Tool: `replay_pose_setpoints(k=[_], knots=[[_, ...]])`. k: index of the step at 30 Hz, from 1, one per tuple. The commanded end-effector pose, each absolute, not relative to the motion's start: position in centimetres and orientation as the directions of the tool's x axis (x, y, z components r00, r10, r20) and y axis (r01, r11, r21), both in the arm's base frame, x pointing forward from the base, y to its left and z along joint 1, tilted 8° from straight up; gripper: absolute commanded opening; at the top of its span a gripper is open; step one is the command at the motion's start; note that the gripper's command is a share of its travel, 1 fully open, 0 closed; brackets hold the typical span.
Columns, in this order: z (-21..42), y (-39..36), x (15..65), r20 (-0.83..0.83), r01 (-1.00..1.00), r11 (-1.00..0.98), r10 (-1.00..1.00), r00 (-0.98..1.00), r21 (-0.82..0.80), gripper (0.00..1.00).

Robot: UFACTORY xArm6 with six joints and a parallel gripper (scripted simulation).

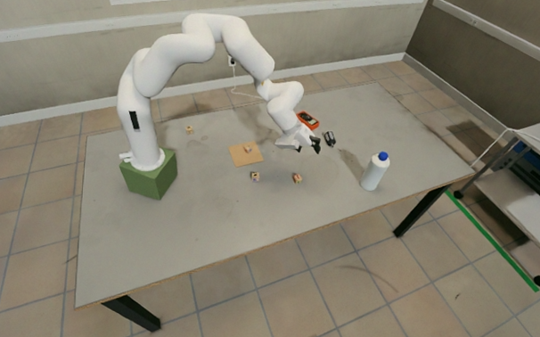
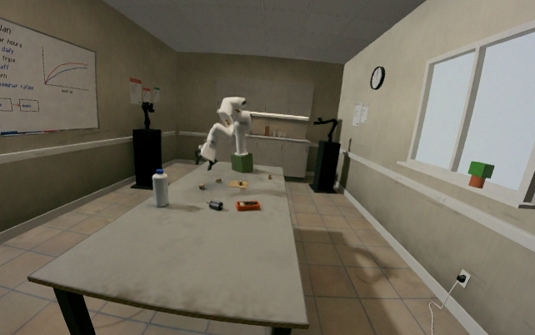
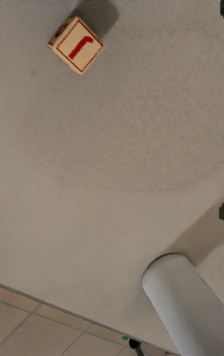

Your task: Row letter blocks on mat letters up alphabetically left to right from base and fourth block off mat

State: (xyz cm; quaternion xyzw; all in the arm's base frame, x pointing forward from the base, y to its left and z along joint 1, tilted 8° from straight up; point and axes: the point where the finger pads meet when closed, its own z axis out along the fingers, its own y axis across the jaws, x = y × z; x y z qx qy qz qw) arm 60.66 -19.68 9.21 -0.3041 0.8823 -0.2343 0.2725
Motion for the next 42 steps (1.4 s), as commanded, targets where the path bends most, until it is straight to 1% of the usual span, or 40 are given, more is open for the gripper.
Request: replay_pose_setpoints(k=[1,13,34,42], knots=[[10.2,-19.5,62.6,-0.379,-0.41,0.707,-0.676,-0.632,-0.577,1.0],[11.7,-17.8,66.1,-0.458,-0.45,0.712,-0.696,-0.553,-0.538,1.0],[12.0,-16.4,67.4,-0.486,-0.494,0.714,-0.7,-0.524,-0.496,1.0],[11.9,-15.2,68.0,-0.496,-0.534,0.713,-0.7,-0.514,-0.454,1.0]])
